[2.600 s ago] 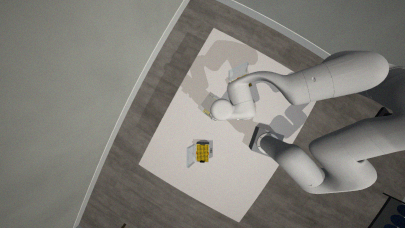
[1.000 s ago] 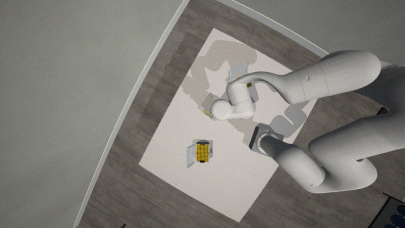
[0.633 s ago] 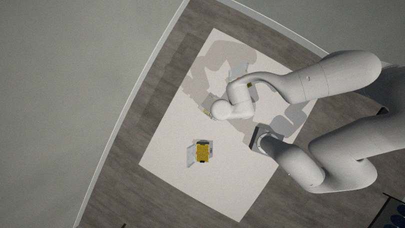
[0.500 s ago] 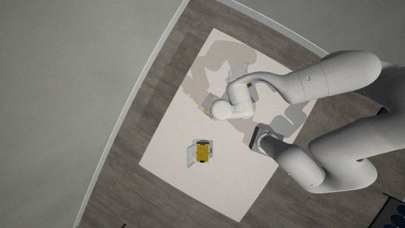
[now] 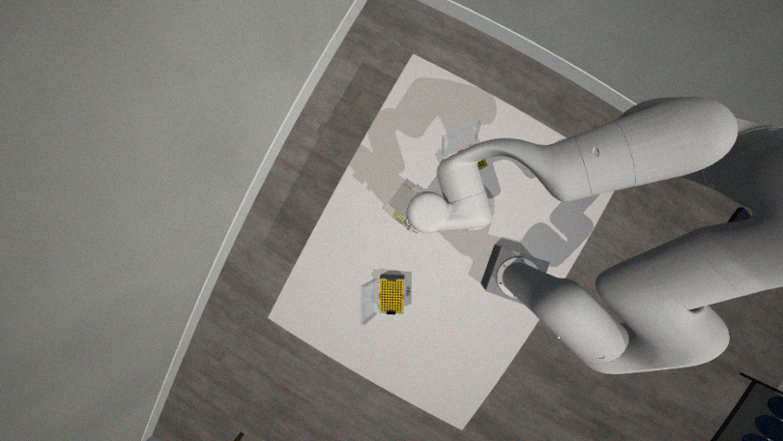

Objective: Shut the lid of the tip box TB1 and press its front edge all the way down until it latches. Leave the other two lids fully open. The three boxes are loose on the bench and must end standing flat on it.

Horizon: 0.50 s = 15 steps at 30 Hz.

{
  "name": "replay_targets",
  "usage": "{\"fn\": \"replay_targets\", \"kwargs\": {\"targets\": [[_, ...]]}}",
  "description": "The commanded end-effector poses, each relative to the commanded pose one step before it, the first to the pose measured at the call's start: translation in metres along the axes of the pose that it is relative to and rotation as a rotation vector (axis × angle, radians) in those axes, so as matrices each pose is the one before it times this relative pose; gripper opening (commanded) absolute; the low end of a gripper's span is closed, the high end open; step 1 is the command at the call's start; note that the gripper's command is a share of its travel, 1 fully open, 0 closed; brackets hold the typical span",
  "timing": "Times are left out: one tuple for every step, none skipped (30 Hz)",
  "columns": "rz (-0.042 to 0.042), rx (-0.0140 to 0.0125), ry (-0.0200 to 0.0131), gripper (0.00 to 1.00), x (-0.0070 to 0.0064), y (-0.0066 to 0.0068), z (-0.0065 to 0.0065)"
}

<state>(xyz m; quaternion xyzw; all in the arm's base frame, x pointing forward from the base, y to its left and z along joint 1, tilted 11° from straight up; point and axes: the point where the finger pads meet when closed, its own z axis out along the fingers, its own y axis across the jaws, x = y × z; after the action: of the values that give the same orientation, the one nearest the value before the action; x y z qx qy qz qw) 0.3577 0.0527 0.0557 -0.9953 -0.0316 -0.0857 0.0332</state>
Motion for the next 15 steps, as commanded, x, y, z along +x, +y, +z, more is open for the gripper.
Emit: {"fn": "replay_targets", "kwargs": {"targets": [[-0.00031, -0.00006, 0.00231, 0.00, 0.00090, -0.00013, -0.00398], [0.00001, 0.00000, 0.00001, 0.00, 0.00001, -0.00001, -0.00165], [0.00001, 0.00000, 0.00000, 0.00, -0.00001, 0.00002, -0.00174], [0.00001, 0.00000, 0.00001, 0.00, 0.00001, 0.00000, -0.00167], [0.00001, 0.00000, 0.00001, 0.00, 0.00001, 0.00000, -0.00167], [0.00001, 0.00000, 0.00001, 0.00, 0.00001, 0.00000, -0.00167], [0.00001, 0.00000, 0.00001, 0.00, 0.00001, 0.00000, -0.00167], [0.00000, 0.00000, 0.00000, 0.00, 0.00000, 0.00000, 0.00000], [0.00000, 0.00000, 0.00000, 0.00, 0.00000, 0.00000, 0.00000], [0.00001, 0.00000, 0.00001, 0.00, 0.00003, -0.00002, -0.00160], [0.00001, 0.00001, 0.00000, 0.00, -0.00002, 0.00003, -0.00174], [0.00001, 0.00000, 0.00001, 0.00, 0.00001, 0.00000, -0.00167], [0.00001, 0.00000, 0.00001, 0.00, 0.00001, 0.00000, -0.00167], [0.00001, 0.00000, 0.00001, 0.00, 0.00001, 0.00000, -0.00167], [0.00001, 0.00000, 0.00001, 0.00, 0.00001, 0.00000, -0.00167]]}}
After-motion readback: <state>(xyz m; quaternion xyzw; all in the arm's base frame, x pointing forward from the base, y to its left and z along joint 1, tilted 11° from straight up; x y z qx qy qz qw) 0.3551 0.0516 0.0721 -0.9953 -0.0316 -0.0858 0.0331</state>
